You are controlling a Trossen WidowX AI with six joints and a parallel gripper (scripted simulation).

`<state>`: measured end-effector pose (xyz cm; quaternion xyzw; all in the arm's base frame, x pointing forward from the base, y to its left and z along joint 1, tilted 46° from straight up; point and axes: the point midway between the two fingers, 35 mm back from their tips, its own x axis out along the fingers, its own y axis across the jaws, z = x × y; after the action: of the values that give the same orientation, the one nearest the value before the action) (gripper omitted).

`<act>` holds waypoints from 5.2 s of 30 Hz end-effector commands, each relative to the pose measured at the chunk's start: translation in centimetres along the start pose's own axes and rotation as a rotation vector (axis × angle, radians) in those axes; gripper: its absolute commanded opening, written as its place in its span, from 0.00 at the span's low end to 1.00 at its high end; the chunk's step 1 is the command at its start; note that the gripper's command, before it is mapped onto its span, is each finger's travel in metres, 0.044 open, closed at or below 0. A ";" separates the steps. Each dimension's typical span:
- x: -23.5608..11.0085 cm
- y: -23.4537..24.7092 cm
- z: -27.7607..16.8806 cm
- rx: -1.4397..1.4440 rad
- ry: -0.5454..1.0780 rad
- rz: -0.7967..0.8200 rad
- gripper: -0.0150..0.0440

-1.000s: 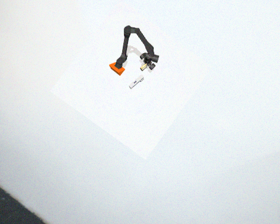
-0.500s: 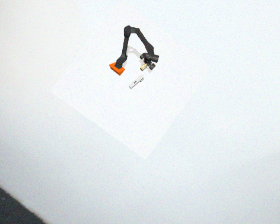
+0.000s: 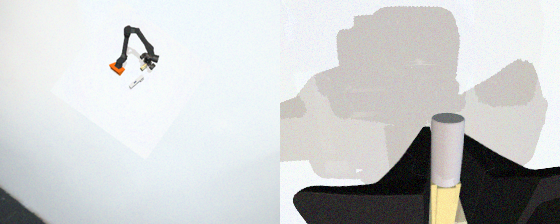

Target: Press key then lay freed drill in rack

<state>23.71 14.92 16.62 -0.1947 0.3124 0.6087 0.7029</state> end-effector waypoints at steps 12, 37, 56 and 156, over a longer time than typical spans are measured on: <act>0.4 0.1 -0.7 0.009 0.017 0.011 0.25; 0.4 0.1 -0.7 0.009 0.017 0.011 0.25; 0.4 0.1 -0.7 0.009 0.017 0.011 0.25; -7.6 -0.1 0.0 0.010 0.021 0.011 1.00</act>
<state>23.12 10.27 20.58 -0.1934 0.3283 0.6092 0.6955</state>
